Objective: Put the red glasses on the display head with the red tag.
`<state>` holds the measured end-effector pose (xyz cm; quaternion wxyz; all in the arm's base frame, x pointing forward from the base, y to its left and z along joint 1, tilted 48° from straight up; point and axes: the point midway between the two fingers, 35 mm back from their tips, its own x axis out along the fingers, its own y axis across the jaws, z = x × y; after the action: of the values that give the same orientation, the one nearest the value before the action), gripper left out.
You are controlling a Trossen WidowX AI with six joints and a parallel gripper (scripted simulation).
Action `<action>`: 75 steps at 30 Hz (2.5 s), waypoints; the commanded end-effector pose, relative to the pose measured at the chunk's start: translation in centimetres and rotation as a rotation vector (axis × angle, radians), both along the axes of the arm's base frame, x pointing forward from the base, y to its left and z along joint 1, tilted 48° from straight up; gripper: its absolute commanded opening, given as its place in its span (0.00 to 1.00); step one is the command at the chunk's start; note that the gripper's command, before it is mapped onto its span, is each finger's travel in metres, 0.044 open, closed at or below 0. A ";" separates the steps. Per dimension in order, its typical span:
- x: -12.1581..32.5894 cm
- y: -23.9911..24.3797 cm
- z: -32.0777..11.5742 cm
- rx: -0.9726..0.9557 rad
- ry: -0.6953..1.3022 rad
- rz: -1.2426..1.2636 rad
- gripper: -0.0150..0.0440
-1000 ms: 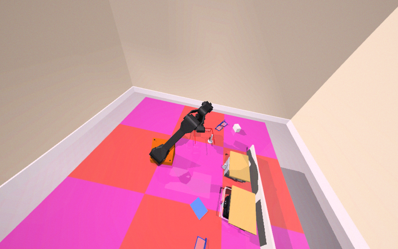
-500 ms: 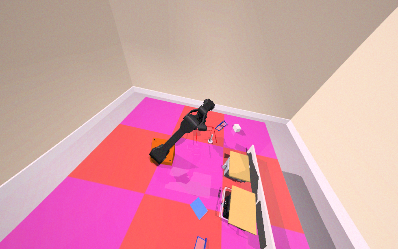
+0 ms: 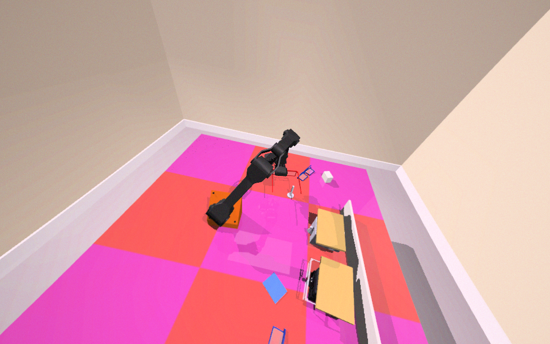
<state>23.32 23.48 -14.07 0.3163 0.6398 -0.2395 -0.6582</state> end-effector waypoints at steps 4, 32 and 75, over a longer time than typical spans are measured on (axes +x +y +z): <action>1.5 -1.8 3.1 0.004 -0.108 -0.105 0.25; 3.7 -12.3 14.1 0.006 -0.573 -0.543 0.25; 3.2 -18.1 15.0 0.002 -0.733 -0.691 0.25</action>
<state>26.61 5.84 1.23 -0.0312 0.7129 -0.5320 -0.4558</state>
